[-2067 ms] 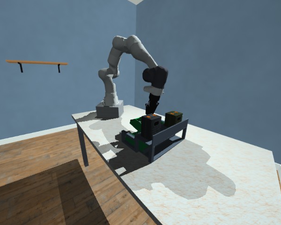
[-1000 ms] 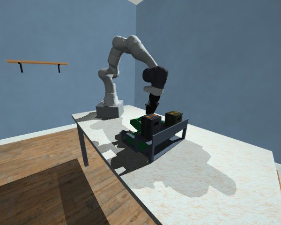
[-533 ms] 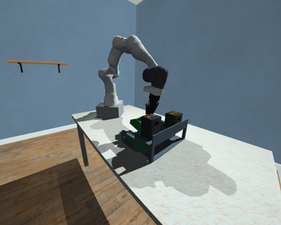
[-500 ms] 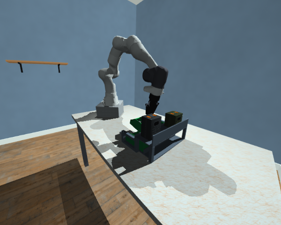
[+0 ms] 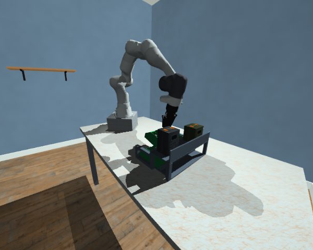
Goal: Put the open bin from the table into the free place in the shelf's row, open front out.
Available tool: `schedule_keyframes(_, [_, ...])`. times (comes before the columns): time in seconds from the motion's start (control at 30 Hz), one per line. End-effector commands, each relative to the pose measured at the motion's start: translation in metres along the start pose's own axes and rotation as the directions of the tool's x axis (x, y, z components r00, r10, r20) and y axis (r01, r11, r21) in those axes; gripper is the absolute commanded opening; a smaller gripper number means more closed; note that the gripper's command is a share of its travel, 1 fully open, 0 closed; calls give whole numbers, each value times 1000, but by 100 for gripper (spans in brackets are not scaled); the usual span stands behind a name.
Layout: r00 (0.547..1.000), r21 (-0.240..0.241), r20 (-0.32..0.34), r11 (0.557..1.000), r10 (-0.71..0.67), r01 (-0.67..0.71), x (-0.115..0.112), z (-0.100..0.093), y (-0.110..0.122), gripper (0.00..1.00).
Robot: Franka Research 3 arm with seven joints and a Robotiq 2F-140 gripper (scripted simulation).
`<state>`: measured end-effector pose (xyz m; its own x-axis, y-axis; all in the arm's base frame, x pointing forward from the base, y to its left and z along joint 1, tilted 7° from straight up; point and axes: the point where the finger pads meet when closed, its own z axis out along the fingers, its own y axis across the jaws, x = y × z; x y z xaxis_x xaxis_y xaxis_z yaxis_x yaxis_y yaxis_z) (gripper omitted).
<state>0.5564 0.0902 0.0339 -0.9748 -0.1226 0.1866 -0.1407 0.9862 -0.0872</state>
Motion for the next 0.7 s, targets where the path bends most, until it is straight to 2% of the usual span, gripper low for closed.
schedule_keyframes(0.0, [1000, -3, 1, 1000, -2, 2, -1, -1, 1, 0])
schedule_keyframes(0.67, [1000, -3, 2, 1000, -2, 2, -2, 3, 1, 0])
